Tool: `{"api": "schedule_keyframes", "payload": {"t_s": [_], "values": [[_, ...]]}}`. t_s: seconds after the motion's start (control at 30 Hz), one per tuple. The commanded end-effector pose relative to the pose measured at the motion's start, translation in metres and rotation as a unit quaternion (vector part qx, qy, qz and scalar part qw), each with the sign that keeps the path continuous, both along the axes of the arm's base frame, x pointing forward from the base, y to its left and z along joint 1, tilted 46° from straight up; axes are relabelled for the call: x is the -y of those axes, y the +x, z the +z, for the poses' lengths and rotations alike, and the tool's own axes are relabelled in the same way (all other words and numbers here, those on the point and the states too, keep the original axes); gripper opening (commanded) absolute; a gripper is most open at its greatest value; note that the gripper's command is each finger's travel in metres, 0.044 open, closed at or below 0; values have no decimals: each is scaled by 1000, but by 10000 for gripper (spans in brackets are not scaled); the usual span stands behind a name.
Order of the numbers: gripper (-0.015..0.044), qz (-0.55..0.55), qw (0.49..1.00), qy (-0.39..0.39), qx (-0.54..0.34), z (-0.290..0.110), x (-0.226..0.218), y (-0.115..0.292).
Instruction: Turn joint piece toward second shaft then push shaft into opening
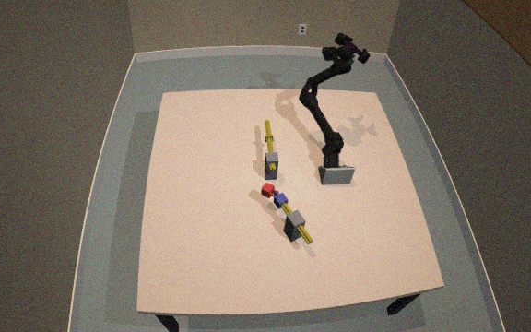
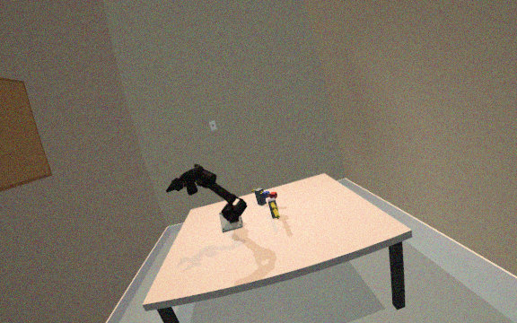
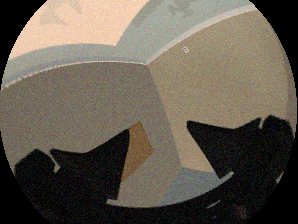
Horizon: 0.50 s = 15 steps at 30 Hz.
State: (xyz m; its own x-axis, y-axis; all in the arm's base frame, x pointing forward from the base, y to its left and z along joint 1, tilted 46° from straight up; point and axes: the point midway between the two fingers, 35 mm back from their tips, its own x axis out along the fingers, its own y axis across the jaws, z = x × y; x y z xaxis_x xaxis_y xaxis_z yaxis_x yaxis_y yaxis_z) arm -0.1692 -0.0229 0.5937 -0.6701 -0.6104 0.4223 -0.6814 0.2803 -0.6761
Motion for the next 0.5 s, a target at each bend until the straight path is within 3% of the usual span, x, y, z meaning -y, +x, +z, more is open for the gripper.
{"api": "schedule_keyframes", "payload": {"t_s": [0.0,0.47], "values": [[426,0,1000,0,0,0,0,0],[440,-48,987,-148,49,9,-72,-32]]}}
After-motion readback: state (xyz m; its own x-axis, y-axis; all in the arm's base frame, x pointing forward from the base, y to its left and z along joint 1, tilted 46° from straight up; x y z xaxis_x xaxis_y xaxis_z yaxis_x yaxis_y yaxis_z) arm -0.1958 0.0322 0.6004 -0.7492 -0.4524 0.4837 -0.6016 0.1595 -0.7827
